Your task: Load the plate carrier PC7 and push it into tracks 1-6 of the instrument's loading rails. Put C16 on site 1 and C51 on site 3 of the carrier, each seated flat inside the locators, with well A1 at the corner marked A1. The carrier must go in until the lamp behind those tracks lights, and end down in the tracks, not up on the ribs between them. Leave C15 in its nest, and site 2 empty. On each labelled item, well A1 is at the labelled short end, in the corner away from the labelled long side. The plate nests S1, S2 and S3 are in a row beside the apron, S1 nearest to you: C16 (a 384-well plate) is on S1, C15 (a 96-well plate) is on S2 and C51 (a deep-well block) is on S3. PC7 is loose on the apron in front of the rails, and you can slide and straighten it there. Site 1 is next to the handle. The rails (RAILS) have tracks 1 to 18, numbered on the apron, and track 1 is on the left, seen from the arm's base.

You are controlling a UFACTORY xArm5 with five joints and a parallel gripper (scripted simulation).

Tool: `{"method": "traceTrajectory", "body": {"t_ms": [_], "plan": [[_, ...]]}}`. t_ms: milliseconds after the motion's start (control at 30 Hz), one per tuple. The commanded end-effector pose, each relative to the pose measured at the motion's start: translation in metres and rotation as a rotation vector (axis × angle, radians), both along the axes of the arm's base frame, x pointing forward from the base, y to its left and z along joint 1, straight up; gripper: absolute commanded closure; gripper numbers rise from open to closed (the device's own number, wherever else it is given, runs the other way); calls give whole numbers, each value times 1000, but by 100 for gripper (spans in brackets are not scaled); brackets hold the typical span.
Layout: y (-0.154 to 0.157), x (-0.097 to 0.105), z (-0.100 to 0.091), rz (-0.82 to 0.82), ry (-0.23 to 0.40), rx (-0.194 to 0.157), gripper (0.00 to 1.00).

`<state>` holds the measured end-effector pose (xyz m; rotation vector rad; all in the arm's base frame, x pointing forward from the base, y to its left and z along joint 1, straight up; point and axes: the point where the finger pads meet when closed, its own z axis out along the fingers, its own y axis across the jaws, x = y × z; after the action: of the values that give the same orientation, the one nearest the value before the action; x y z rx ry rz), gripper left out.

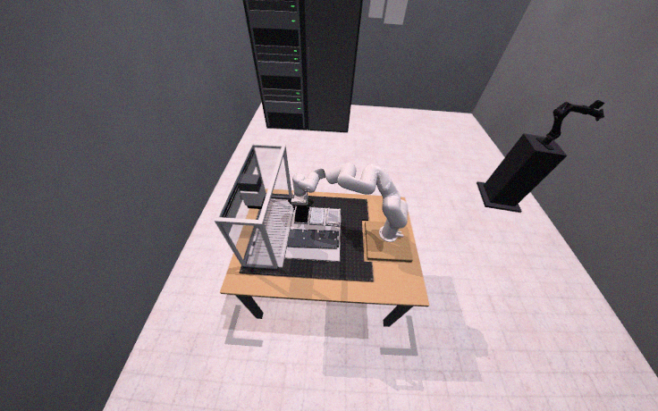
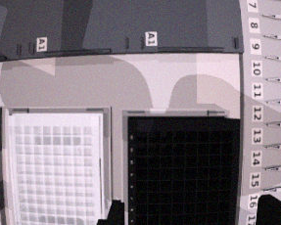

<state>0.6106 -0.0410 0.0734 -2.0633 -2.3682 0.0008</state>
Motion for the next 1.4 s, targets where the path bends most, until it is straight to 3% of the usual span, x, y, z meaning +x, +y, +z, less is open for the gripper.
{"method": "traceTrajectory", "body": {"t_ms": [0,1367], "plan": [[0,1,0,0,-4,-3,0],[0,1,-23,0,-4,-3,0]]}}
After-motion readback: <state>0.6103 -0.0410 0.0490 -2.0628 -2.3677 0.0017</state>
